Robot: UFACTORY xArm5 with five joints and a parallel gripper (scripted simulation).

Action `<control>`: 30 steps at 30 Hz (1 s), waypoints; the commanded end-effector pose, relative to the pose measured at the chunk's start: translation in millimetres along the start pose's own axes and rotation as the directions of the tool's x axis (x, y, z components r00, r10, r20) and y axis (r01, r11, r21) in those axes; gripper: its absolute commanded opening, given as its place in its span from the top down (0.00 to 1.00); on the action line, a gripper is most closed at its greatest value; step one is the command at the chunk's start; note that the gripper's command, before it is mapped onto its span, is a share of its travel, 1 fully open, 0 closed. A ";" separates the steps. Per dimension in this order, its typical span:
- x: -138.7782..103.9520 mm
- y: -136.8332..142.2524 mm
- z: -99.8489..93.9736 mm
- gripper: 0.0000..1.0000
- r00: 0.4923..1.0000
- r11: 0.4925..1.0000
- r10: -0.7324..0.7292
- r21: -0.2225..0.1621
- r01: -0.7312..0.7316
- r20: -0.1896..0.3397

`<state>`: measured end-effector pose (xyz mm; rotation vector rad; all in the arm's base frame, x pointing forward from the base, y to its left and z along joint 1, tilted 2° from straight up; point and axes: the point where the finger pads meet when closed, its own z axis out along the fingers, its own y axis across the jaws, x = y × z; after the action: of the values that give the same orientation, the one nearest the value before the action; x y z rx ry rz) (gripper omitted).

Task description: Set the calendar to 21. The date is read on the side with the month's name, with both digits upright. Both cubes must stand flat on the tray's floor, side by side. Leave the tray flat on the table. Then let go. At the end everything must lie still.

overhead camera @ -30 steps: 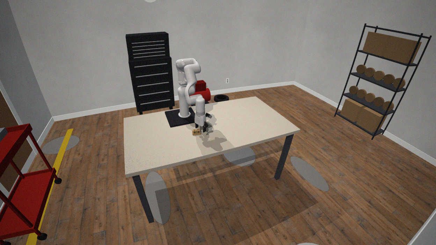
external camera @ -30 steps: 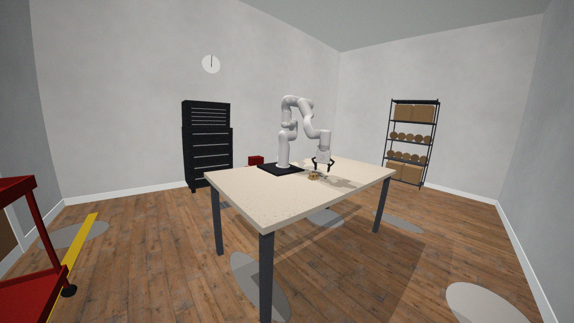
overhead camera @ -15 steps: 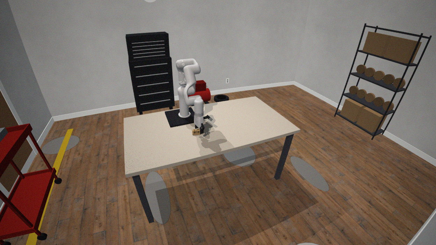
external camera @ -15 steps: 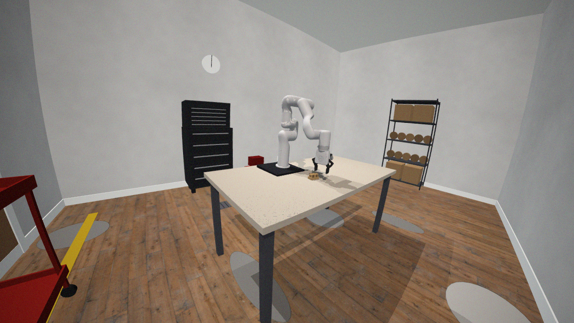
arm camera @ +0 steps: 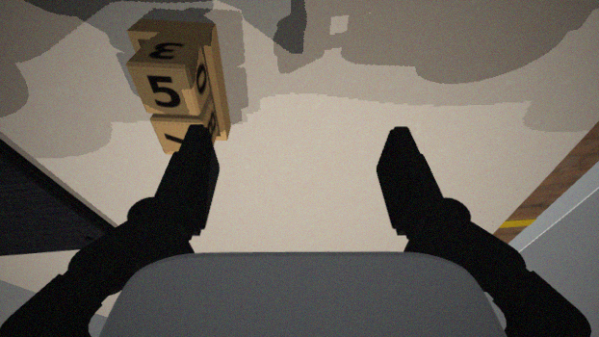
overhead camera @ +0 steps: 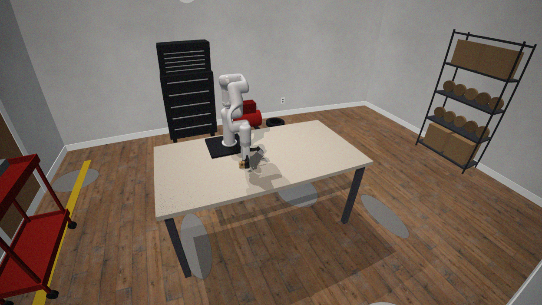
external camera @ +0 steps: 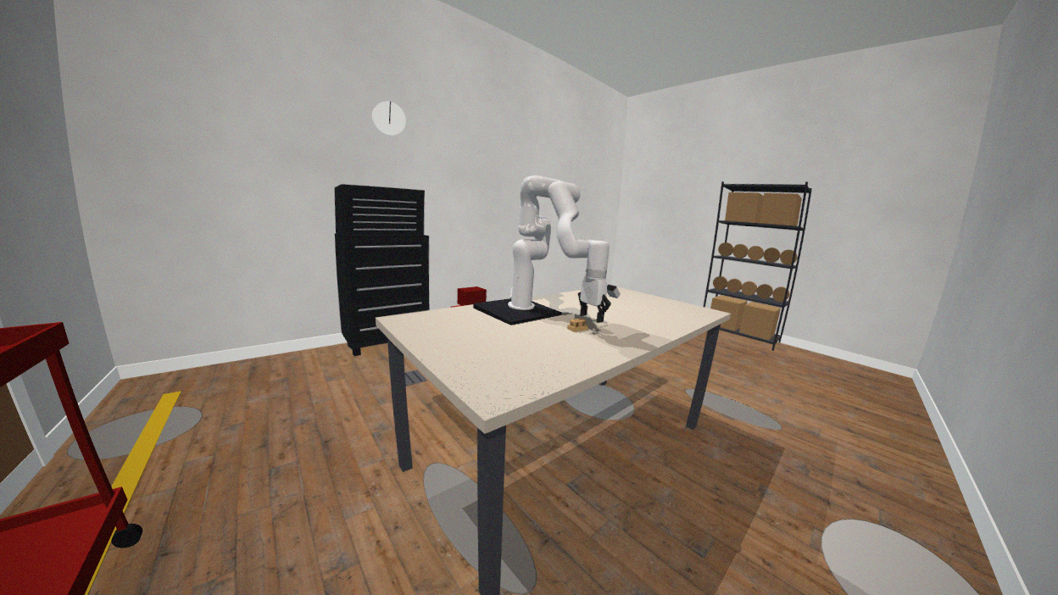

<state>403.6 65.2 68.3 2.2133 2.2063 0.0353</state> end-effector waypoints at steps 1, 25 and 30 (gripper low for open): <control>-6.4 6.5 -0.1 0.00 0.993 0.993 0.122 -0.003 -0.122 0.000; -27.8 23.2 3.3 0.00 0.866 0.866 0.501 -0.004 -0.501 0.000; -37.4 30.8 4.9 0.00 0.799 0.799 0.602 -0.004 -0.602 0.000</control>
<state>427.4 34.8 63.9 2.7634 1.4705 0.0400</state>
